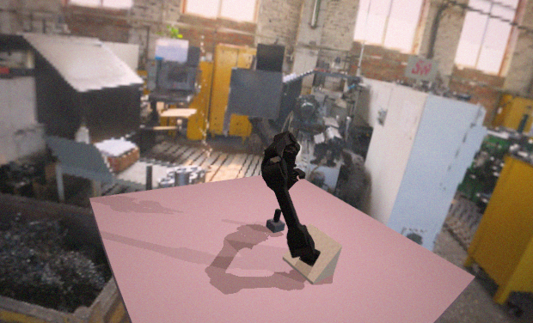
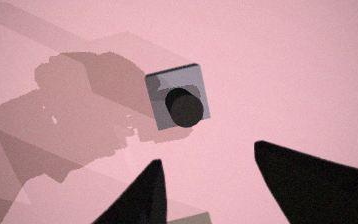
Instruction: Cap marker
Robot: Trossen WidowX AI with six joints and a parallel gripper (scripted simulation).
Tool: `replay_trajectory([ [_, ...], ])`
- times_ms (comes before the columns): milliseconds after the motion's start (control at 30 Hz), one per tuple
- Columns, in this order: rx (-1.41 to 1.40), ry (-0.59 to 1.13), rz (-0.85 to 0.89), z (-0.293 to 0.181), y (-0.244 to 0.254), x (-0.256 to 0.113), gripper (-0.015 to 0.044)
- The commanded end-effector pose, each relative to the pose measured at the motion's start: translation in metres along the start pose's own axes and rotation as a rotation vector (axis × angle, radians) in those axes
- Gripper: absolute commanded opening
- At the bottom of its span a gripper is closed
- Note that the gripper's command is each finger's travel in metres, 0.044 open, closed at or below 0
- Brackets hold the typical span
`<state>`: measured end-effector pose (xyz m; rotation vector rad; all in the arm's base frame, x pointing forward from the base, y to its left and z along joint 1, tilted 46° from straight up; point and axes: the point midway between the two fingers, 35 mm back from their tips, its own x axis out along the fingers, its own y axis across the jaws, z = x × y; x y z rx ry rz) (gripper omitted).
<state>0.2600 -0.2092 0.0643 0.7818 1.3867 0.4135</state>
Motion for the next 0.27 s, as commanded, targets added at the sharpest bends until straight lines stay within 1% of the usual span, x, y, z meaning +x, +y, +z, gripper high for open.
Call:
replay_trajectory([
  [0, -0.005, 0.003, -0.002, 0.0, -0.0001, -0.0008, 0.0315],
  [167, -0.005, 0.003, -0.002, 0.0, -0.0001, -0.0008, 0.044],
  [233, -0.005, 0.003, -0.002, 0.0, -0.0001, -0.0008, 0.044],
])
